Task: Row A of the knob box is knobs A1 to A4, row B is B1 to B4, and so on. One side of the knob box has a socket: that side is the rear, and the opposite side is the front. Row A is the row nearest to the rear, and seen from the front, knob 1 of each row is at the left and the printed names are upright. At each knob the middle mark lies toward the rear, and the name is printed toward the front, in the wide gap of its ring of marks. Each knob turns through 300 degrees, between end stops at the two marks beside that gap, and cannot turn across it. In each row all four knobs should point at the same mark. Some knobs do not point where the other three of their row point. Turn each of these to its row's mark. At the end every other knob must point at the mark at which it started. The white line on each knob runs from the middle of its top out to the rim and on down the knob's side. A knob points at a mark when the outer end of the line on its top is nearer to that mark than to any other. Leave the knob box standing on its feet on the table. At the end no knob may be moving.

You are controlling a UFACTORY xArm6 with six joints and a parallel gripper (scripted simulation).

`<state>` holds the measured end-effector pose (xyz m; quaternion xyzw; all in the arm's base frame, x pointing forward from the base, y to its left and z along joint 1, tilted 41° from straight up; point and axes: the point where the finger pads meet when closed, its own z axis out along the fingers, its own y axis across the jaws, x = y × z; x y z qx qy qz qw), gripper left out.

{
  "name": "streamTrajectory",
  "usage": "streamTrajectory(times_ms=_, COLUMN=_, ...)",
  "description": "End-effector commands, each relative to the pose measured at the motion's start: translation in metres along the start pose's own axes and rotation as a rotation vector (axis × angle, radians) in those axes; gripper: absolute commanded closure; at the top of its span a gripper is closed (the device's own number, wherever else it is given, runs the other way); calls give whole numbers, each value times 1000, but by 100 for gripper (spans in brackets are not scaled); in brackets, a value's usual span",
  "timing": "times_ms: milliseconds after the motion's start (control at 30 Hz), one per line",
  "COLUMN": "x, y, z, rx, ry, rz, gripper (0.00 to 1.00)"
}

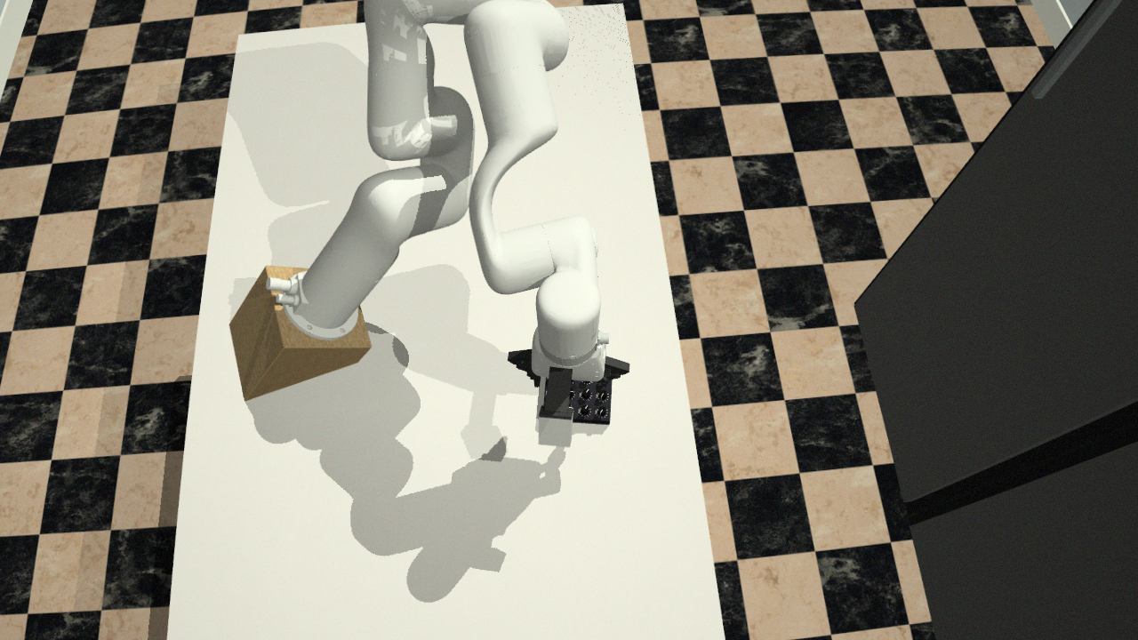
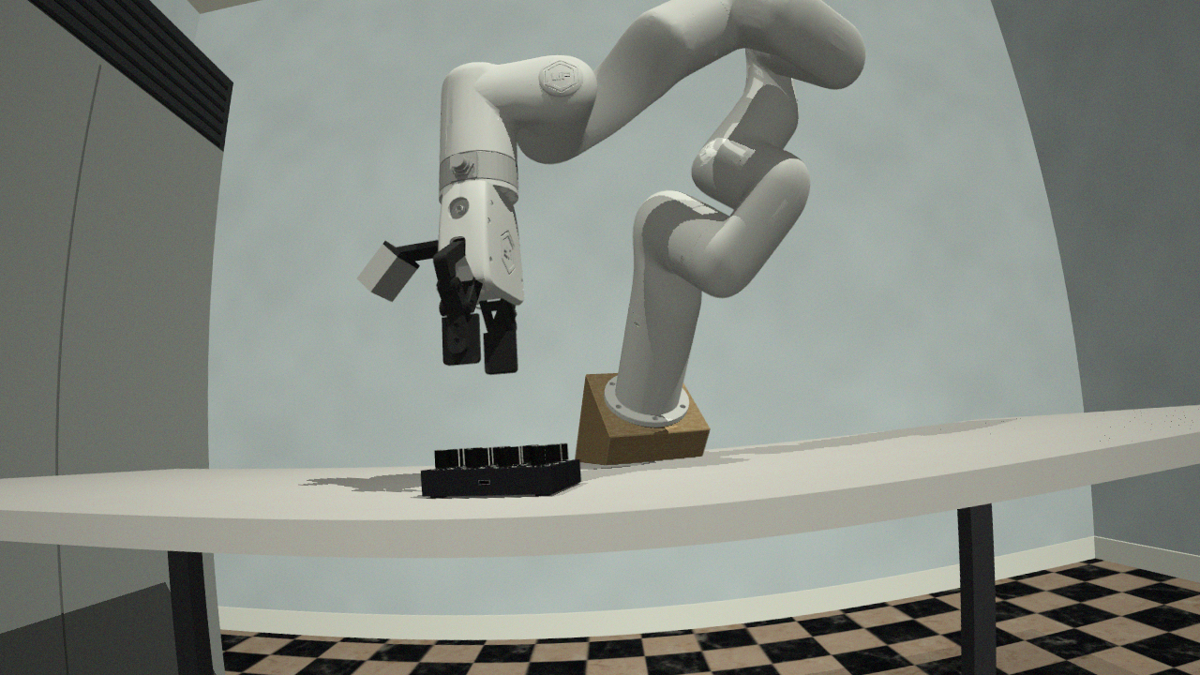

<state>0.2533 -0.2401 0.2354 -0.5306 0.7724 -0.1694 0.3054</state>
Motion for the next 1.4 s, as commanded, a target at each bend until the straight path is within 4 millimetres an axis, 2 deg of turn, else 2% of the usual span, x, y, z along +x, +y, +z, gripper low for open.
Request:
streamTrajectory(times_ms=0, x=-9, y=-1, z=-1, rx=2, ry=2, rz=-1, gripper=0)
streamTrajectory(times_ms=667, x=-43, y=0, z=-1, rx=2, ry=2, rz=-1, gripper=0)
streamTrajectory(times_ms=1367, x=-46, y=1, z=-1, rx=2, ry=2, rz=-1, gripper=0)
